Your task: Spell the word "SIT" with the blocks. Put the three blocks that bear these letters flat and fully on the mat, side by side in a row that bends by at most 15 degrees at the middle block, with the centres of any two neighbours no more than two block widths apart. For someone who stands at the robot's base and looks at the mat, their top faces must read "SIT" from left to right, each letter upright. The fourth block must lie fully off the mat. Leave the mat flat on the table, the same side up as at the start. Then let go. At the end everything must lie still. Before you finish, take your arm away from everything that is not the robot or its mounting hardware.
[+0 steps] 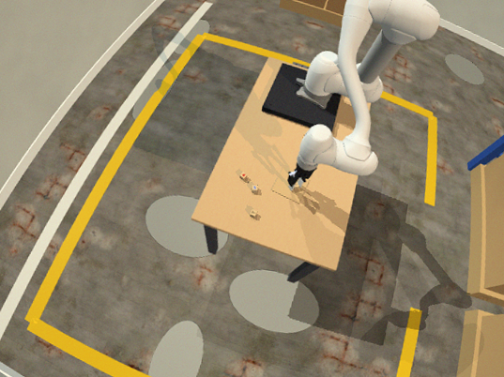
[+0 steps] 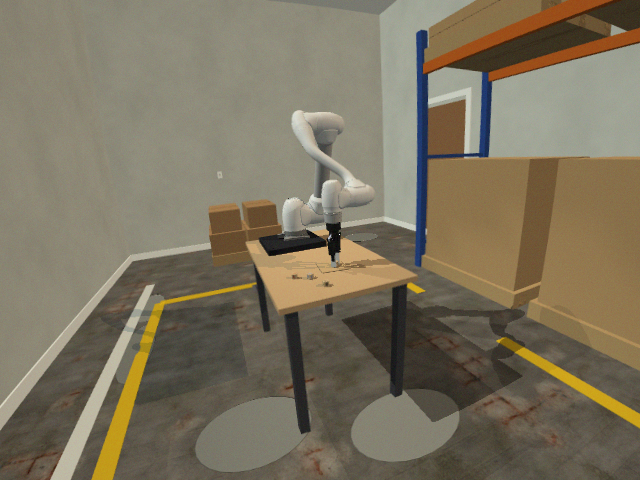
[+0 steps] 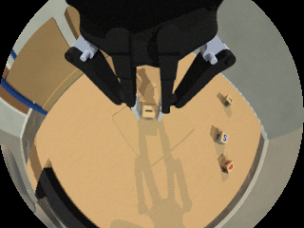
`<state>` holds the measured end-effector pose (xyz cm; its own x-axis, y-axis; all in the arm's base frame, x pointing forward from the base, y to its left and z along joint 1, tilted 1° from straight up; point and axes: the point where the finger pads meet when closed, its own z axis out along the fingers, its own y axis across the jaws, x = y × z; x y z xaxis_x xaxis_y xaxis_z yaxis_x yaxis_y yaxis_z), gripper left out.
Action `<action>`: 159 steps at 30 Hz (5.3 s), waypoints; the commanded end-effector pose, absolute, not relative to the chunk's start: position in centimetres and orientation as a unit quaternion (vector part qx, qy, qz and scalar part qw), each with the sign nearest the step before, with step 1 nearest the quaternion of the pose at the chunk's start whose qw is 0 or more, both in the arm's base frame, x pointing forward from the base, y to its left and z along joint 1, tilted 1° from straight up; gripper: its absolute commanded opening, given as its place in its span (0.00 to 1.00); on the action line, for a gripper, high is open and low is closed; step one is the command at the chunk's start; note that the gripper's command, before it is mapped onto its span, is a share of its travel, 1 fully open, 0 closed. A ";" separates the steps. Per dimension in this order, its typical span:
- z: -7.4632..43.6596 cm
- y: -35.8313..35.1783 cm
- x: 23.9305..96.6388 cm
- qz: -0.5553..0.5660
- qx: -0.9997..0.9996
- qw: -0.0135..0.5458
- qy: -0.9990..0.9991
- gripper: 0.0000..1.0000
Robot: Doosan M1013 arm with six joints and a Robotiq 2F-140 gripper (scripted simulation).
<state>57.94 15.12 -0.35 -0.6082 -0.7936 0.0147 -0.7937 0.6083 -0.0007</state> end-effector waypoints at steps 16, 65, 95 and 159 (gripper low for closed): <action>-0.3 15.1 57.9 0.003 0.443 0.006 -0.897 0.13; 9.7 15.2 58.0 0.003 0.443 0.006 -0.897 0.13; 9.7 13.5 57.8 0.001 0.756 0.007 -0.655 0.13; 0.1 13.1 57.7 0.000 0.782 0.007 -0.624 0.13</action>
